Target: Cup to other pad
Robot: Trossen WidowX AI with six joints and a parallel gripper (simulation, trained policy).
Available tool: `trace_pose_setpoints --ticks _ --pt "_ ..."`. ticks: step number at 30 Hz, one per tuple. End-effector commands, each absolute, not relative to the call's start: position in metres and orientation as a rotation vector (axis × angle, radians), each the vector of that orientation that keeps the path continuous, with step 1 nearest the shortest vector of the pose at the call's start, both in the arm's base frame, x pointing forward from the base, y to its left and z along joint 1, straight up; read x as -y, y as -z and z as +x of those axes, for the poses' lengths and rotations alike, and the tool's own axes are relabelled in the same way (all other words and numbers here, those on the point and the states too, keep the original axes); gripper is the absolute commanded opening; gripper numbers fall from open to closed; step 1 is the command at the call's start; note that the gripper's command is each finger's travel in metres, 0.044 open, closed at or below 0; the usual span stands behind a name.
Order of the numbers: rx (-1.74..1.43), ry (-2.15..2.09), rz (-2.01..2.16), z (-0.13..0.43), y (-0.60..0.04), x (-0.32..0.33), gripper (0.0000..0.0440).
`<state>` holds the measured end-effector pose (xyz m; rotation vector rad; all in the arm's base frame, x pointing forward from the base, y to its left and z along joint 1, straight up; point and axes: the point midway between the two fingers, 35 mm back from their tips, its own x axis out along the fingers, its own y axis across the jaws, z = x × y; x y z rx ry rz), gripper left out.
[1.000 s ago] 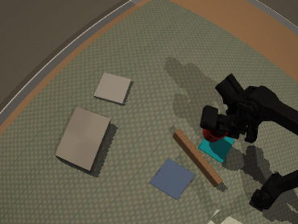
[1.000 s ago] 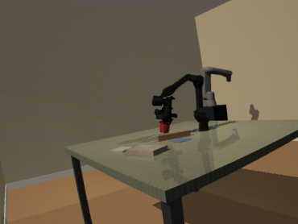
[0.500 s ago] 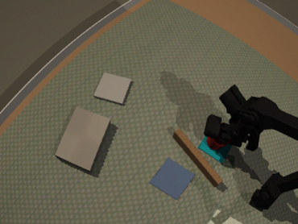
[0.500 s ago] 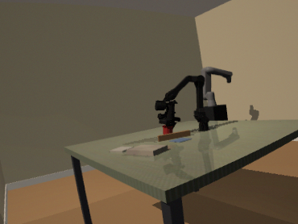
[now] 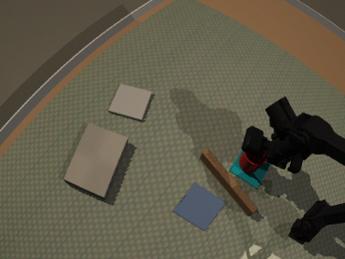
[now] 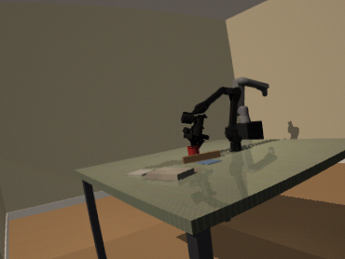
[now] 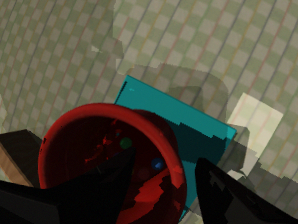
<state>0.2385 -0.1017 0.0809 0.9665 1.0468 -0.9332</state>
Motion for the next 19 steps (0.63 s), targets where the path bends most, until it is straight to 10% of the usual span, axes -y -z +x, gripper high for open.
trace_pose_setpoints --ticks 1,19 --pt "-1.020 0.910 0.974 0.237 -0.087 0.101 0.0201" --pt "-0.896 0.868 1.003 0.227 -0.125 0.106 0.0305"
